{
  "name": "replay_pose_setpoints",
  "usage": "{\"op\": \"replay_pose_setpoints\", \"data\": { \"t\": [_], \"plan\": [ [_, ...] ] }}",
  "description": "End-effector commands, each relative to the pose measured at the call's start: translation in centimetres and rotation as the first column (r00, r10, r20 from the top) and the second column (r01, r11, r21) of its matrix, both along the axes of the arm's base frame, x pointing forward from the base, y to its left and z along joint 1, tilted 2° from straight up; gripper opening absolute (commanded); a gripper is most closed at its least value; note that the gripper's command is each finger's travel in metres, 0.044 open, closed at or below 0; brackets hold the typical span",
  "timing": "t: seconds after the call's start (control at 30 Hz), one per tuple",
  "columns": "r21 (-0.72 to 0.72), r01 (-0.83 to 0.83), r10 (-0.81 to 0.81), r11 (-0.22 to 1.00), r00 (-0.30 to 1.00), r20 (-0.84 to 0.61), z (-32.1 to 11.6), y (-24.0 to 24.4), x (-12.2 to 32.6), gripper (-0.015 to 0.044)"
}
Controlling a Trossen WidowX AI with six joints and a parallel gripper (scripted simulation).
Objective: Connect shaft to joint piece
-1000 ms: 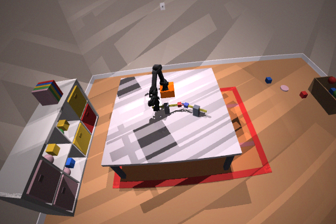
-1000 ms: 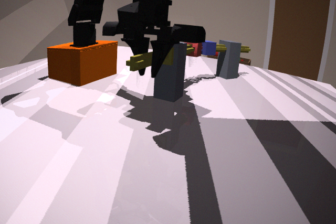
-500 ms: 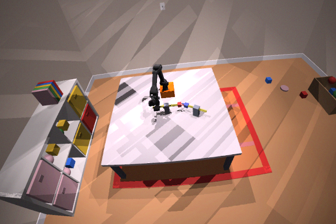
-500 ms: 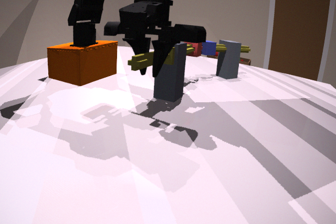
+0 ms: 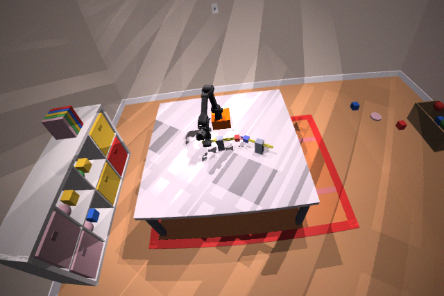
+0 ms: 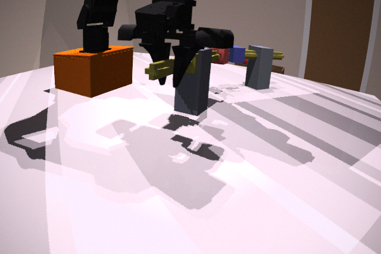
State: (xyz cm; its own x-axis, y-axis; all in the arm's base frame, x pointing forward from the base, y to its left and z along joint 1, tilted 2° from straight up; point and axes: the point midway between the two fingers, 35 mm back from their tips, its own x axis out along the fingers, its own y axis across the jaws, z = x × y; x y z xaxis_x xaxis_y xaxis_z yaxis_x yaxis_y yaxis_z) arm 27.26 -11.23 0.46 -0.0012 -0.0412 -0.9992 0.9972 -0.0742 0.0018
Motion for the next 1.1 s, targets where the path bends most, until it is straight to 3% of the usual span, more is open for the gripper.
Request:
{"op": "replay_pose_setpoints", "data": {
  "t": [0.0, 0.43, 0.9, 1.07],
  "plan": [
    [0.000, 0.000, 0.000, 1.000, 1.000, 0.000, 0.0, 0.0, 0.0, 0.0093],
    [0.000, 0.000, 0.000, 1.000, 1.000, 0.000, 0.0, 0.0, 0.0, 0.0434],
    [0.000, 0.000, 0.000, 1.000, 1.000, 0.000, 0.0, 0.0, 0.0, 0.0440],
    [0.008, -0.002, 0.002, 1.000, 1.000, 0.006, 2.9, 0.0, 0.1, 0.0440]
  ]
}}
